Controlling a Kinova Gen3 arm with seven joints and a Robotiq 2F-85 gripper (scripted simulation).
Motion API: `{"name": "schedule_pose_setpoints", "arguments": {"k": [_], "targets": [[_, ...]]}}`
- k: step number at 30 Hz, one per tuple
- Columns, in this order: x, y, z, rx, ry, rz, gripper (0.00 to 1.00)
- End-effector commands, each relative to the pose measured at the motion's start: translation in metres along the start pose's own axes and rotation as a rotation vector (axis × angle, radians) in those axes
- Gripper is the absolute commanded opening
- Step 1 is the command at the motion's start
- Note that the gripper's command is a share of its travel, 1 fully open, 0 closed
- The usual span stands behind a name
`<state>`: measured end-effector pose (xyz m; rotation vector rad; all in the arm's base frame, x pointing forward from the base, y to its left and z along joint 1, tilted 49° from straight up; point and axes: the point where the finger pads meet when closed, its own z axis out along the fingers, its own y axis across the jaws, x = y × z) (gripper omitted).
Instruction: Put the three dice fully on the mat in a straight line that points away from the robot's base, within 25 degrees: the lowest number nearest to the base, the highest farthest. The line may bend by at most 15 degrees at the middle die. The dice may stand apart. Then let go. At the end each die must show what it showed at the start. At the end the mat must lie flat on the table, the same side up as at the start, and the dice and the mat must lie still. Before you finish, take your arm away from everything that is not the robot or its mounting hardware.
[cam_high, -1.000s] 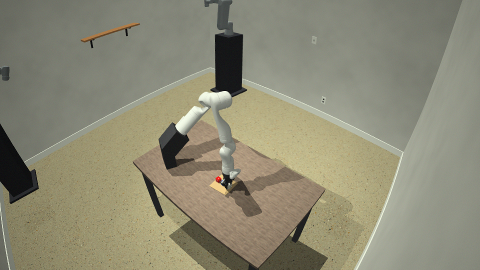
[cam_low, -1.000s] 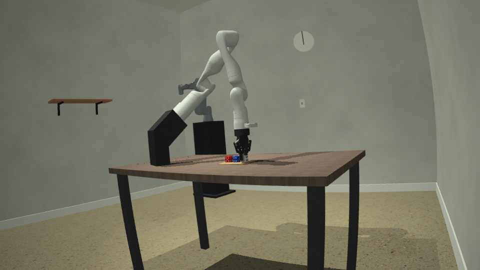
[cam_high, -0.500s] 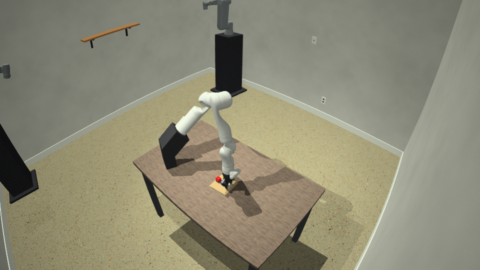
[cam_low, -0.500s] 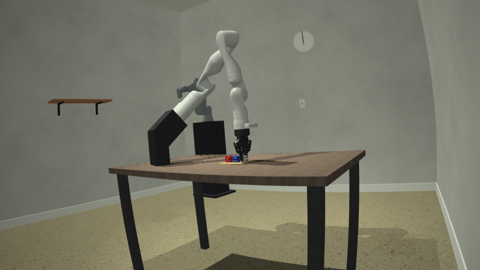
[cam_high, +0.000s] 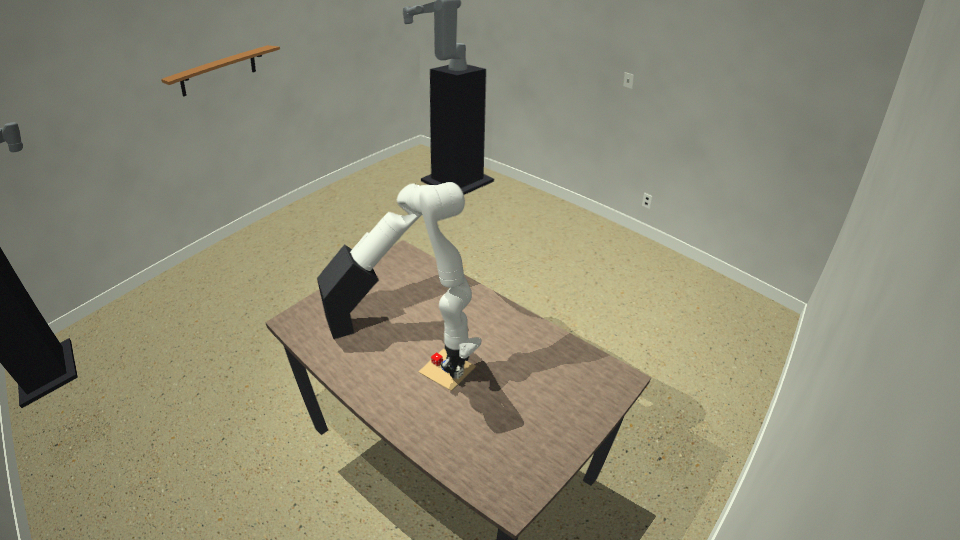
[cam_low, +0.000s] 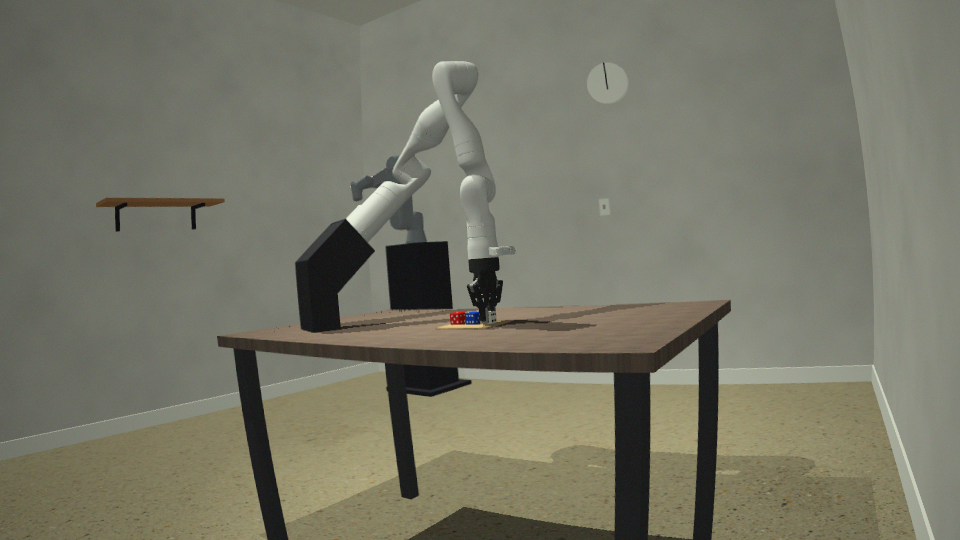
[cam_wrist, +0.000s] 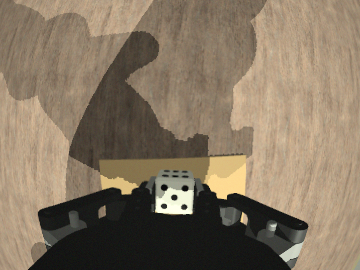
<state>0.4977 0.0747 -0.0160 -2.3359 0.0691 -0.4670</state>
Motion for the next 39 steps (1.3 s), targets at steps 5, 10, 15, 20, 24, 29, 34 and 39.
{"name": "schedule_pose_setpoints", "arguments": {"k": [5,10,15,20,24,29,34,39], "targets": [[0.0022,0.0022,0.0003,-0.003,0.006,0.011,0.26],[0.0022,0.0022,0.0003,-0.003,0.006,0.011,0.26],[0.0022,0.0022,0.0003,-0.003,0.006,0.011,0.34],[0.0022,0.0022,0.0003,-0.003,0.006,0.011,0.38],[0.0022,0.0022,0.0003,-0.003,0.006,0.011,0.42],[0.0022,0.0022,0.0003,-0.003,0.006,0.011,0.46],[0.0022,0.0022,0.0003,-0.003,0.006,0.011,0.46],[0.0012,0.0017,-0.0015,-0.002,0.005,0.011,0.46]]}}
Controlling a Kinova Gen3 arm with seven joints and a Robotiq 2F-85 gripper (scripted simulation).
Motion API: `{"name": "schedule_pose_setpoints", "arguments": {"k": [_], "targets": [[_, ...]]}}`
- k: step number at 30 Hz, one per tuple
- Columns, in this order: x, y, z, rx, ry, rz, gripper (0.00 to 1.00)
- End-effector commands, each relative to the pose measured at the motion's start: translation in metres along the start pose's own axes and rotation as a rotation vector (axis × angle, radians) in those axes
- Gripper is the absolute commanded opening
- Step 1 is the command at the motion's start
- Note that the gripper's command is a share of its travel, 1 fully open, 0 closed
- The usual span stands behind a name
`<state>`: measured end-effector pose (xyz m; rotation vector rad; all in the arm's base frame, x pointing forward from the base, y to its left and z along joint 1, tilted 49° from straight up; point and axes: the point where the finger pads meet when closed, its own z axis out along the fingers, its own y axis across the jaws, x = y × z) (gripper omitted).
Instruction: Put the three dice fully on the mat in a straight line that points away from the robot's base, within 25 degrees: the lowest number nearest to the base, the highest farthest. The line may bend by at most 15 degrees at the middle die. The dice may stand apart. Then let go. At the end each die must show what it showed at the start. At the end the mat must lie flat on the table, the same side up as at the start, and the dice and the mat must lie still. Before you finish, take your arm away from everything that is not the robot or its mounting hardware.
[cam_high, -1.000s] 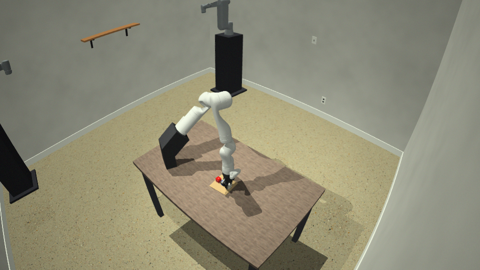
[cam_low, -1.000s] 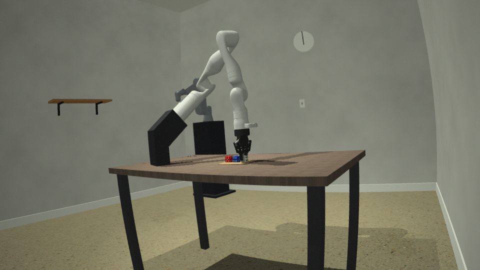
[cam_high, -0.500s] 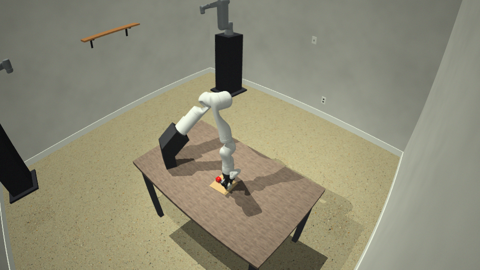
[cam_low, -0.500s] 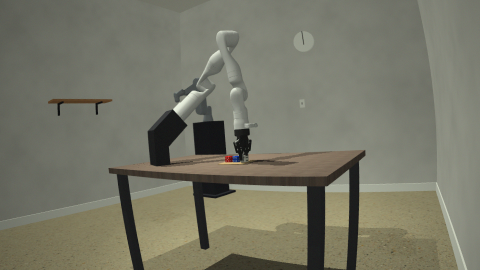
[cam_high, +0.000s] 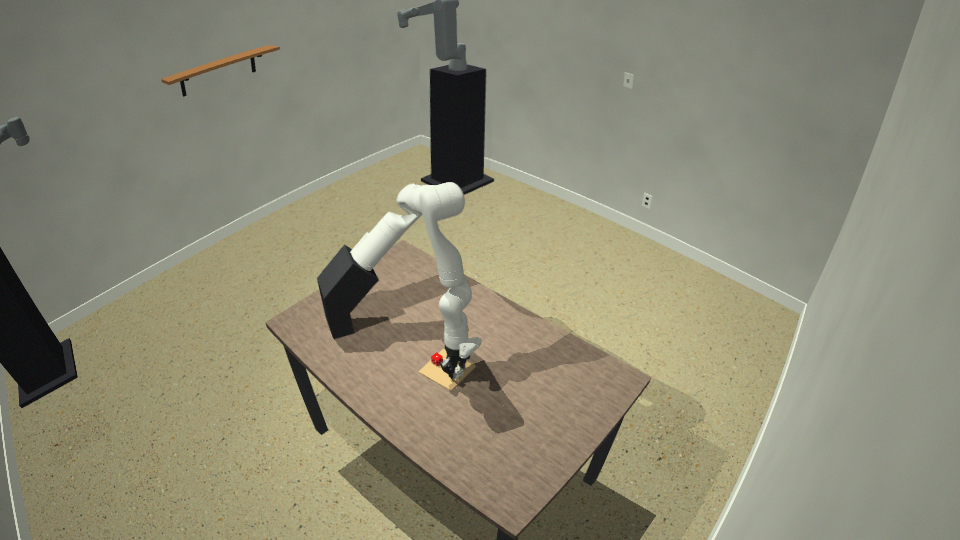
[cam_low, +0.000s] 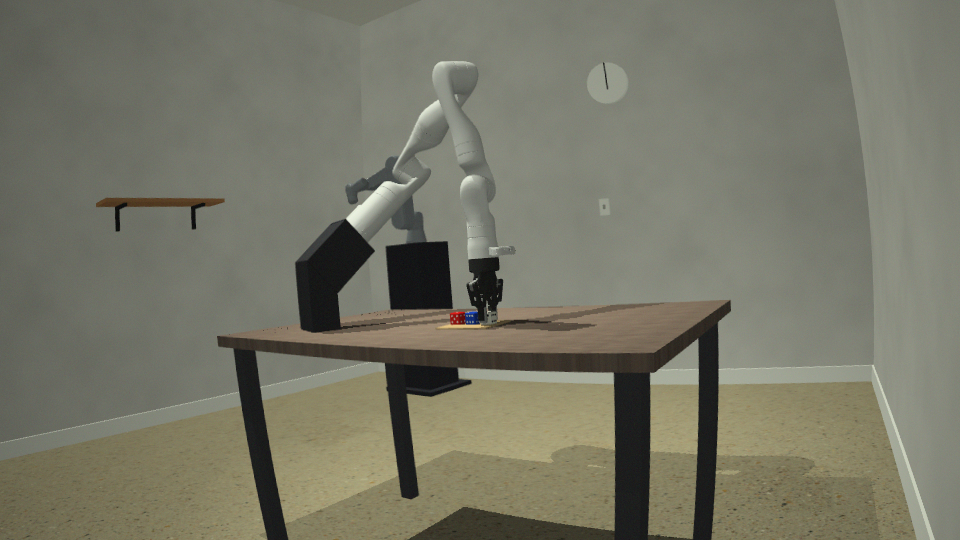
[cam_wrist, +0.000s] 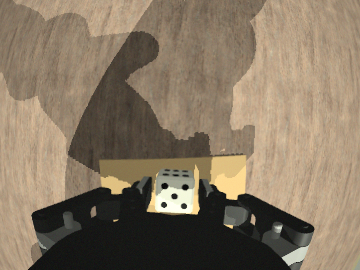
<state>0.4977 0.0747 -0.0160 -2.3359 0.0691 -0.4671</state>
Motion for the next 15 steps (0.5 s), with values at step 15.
{"name": "schedule_pose_setpoints", "arguments": {"k": [15], "targets": [[-0.004,0.002,-0.064,-0.002,-0.008,0.015,0.46]]}}
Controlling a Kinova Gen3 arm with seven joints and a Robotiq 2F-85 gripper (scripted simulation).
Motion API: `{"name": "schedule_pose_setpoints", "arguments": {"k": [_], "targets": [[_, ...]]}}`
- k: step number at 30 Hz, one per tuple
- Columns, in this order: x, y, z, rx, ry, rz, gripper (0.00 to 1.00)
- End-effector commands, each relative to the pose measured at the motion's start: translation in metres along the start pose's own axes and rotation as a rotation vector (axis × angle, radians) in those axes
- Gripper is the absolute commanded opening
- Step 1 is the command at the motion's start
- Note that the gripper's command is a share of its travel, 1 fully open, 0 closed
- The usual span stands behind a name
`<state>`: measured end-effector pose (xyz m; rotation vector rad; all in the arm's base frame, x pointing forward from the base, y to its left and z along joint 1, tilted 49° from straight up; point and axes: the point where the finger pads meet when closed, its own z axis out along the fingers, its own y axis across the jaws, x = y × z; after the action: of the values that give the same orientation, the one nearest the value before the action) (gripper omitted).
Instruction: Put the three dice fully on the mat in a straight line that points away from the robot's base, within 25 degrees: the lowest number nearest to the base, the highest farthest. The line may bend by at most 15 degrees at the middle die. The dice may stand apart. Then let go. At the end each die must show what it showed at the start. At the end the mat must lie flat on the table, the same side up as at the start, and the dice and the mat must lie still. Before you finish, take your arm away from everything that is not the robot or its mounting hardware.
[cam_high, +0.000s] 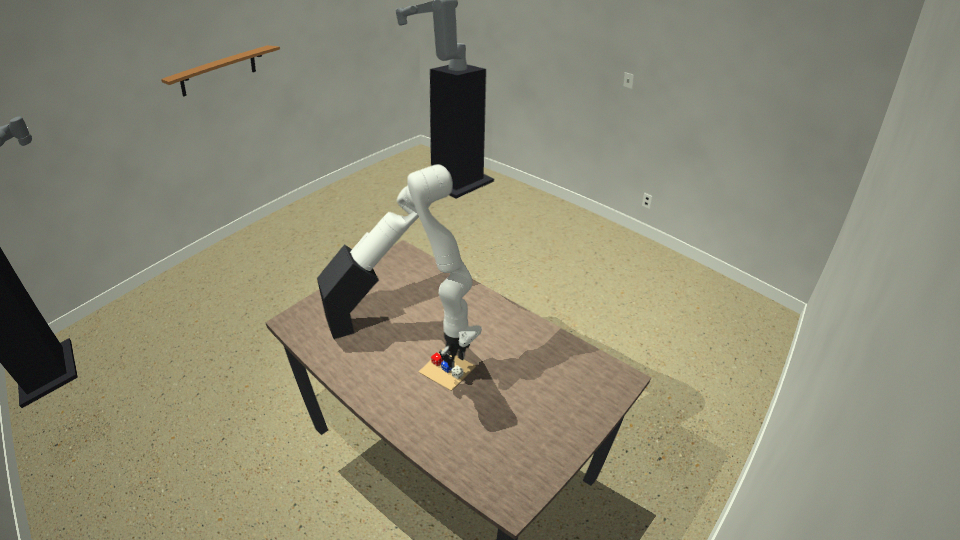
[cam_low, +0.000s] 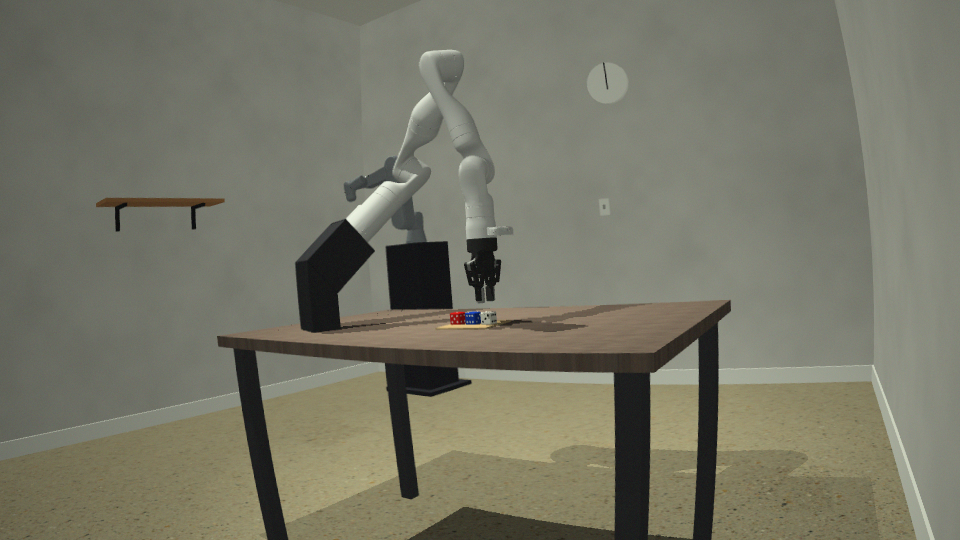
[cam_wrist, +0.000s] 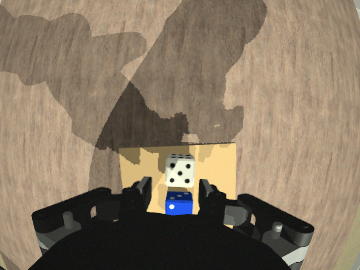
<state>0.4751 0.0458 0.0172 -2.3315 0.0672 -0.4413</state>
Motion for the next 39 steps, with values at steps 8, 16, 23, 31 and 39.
{"name": "schedule_pose_setpoints", "arguments": {"k": [8,16,23,31,39], "targets": [[0.005,0.006,-0.039,-0.009,0.024,0.008,0.46],[0.005,0.004,-0.040,-0.008,0.021,0.004,1.00],[0.005,0.004,-0.040,-0.008,0.021,0.004,1.00],[0.005,0.004,-0.040,-0.008,0.021,0.004,1.00],[0.005,0.004,-0.042,-0.008,0.021,0.004,1.00]]}}
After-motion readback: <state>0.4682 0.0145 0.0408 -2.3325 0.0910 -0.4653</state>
